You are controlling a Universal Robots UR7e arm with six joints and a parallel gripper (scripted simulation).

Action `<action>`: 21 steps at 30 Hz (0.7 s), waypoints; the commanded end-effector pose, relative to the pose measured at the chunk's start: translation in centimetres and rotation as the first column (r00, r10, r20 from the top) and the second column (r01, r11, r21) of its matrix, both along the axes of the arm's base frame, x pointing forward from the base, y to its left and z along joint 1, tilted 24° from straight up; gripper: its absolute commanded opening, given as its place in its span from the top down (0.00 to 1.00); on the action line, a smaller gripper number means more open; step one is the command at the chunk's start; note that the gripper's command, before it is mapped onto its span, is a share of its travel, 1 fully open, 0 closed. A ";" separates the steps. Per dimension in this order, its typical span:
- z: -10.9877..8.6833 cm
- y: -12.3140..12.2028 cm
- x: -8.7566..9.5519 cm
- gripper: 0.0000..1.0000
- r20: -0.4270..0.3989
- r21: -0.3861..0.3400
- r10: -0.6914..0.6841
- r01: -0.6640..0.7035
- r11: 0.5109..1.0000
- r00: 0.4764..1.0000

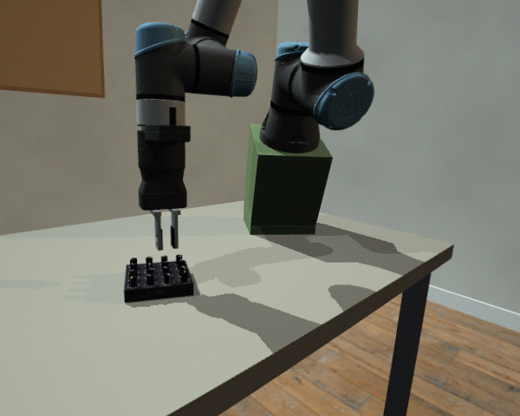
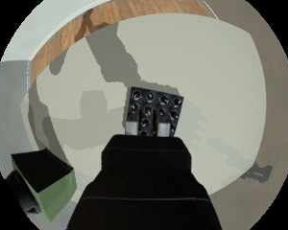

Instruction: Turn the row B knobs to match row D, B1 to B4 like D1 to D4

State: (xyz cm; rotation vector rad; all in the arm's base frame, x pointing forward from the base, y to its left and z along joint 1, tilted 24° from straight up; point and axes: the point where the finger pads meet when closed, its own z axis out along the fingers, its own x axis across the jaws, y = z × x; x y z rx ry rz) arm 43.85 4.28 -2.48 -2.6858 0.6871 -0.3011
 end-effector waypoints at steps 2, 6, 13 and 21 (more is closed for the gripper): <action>-0.7 0.1 0.6 0.54 0.005 -0.004 0.000 0.000 1.000 1.000; -1.2 0.3 0.7 0.54 0.005 -0.004 0.000 0.000 1.000 1.000; -1.8 0.5 0.9 0.54 0.005 -0.004 0.000 0.000 1.000 1.000; -2.4 0.7 1.1 0.54 0.005 -0.004 0.000 0.000 1.000 1.000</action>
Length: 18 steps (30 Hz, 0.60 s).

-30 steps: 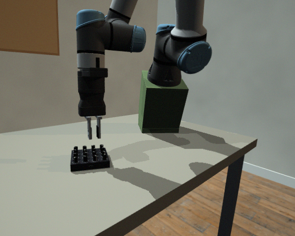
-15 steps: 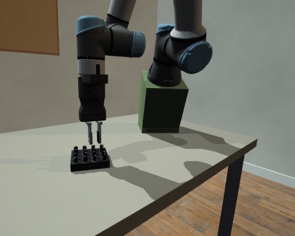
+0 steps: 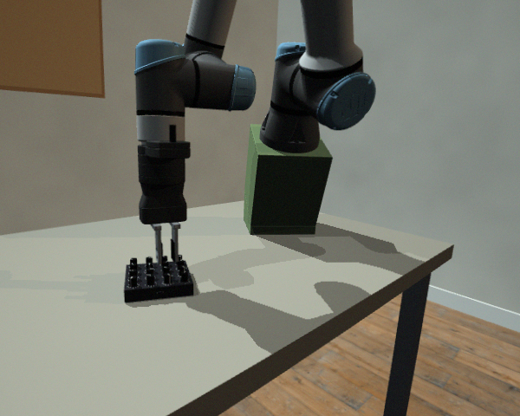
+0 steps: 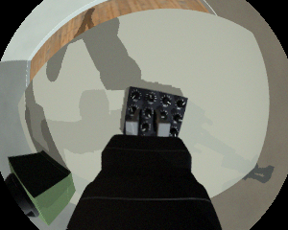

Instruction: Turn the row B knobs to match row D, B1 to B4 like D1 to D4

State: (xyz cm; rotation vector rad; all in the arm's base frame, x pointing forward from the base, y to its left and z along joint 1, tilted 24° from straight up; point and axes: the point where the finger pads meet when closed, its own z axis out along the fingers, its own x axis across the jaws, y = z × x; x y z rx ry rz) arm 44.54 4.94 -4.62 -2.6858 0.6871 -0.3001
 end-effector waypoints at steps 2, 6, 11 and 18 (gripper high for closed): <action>-0.4 0.0 0.4 0.54 0.006 -0.004 -0.001 0.001 1.000 1.000; -0.5 0.1 0.4 0.54 0.005 -0.003 -0.001 0.001 1.000 1.000; -0.5 0.1 0.4 0.54 0.005 -0.003 -0.002 0.002 1.000 1.000; -0.5 0.0 0.4 0.54 0.006 -0.004 -0.002 0.002 1.000 1.000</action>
